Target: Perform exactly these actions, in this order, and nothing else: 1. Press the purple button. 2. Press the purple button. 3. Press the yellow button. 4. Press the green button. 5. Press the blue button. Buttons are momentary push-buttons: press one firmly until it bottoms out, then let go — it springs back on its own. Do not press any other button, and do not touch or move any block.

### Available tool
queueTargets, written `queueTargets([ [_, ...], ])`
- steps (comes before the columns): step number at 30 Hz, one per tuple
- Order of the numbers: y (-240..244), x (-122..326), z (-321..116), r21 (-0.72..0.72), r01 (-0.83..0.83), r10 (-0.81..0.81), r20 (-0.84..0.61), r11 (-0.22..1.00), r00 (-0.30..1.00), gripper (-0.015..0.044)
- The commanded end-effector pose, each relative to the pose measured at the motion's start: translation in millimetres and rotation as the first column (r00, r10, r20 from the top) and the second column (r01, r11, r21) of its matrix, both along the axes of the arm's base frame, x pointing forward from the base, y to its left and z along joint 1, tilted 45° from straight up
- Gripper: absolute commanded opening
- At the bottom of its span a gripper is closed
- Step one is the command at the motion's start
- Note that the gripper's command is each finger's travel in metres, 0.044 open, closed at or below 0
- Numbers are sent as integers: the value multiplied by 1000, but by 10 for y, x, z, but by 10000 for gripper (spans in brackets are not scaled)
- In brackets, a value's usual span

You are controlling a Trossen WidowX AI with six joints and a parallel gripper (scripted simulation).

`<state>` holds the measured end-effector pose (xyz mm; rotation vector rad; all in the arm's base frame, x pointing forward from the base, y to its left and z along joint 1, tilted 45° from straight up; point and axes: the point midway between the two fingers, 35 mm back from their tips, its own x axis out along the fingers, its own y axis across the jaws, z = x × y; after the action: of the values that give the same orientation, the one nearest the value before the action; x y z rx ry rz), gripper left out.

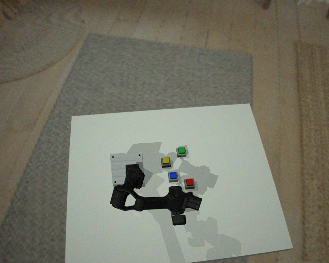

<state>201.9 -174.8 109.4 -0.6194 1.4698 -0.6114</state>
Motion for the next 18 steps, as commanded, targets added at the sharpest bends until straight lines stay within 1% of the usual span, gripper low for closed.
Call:
queueTargets([
  [1, 4, -11, -23, 6, -2, 2, -6, 1000, 1000, 20],
  [8, 4, -11, -23, 6, -2, 2, -6, 1000, 1000, 20],
  [12, 215, -10, 188, 7, -2, 2, -6, 1000, 1000, 20],
  [18, 231, -13, 204, 8, -2, 2, -6, 1000, 1000, 20],
])
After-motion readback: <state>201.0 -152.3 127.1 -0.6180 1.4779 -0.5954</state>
